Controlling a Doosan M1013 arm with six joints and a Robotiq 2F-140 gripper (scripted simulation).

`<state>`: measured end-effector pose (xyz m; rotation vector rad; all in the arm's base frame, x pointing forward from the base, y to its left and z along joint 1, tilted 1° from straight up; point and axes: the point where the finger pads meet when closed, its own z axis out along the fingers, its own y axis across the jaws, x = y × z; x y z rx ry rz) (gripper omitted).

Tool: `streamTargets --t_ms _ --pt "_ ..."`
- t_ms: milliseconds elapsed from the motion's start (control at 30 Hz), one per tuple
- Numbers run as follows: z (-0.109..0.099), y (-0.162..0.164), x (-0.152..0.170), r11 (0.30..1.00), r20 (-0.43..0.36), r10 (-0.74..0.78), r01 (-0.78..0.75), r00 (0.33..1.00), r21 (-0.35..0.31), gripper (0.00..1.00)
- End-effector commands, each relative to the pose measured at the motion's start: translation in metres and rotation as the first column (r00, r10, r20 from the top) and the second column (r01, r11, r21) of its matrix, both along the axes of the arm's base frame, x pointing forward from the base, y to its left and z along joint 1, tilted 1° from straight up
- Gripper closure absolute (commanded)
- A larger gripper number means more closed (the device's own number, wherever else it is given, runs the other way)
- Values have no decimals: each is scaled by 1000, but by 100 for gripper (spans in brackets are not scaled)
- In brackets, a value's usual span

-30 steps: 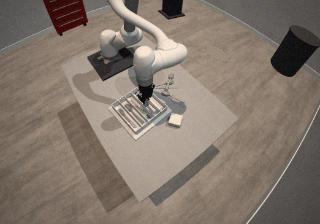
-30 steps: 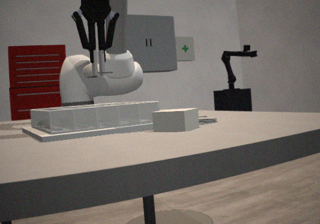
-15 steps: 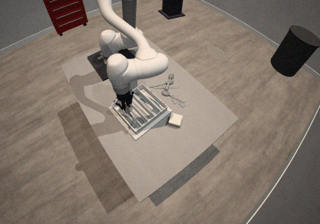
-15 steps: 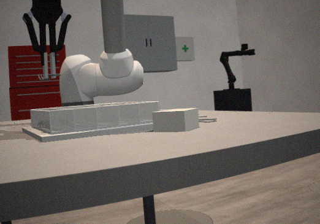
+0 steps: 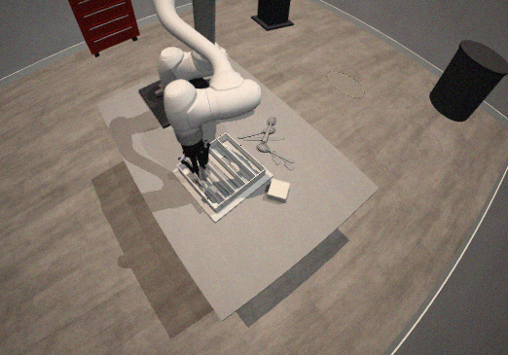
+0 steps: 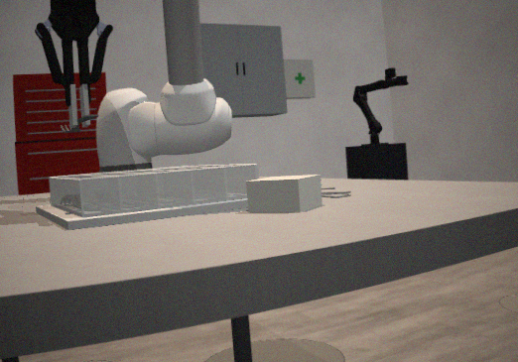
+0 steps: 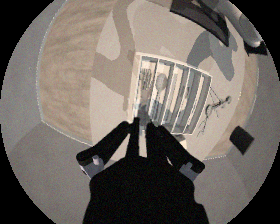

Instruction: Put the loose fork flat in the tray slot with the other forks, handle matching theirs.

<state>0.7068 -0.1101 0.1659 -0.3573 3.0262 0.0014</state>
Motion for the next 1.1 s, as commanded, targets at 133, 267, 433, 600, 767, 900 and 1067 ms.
streamTargets --t_ms 133,267,433,600,767,900,1067 --pt "0 0 0 1000 0 0 0 1000 0 97" --pt "0 0 0 1000 0 0 0 1000 0 97" --pt "0 0 0 1000 0 0 0 1000 0 97" --pt "0 0 0 1000 0 0 0 1000 1 97" --pt "-2 0 0 1000 1 1 -1 1000 2 97" --pt "-6 0 0 1000 1 2 -2 1000 4 97" --pt "-12 0 0 1000 1 2 -2 1000 4 97"
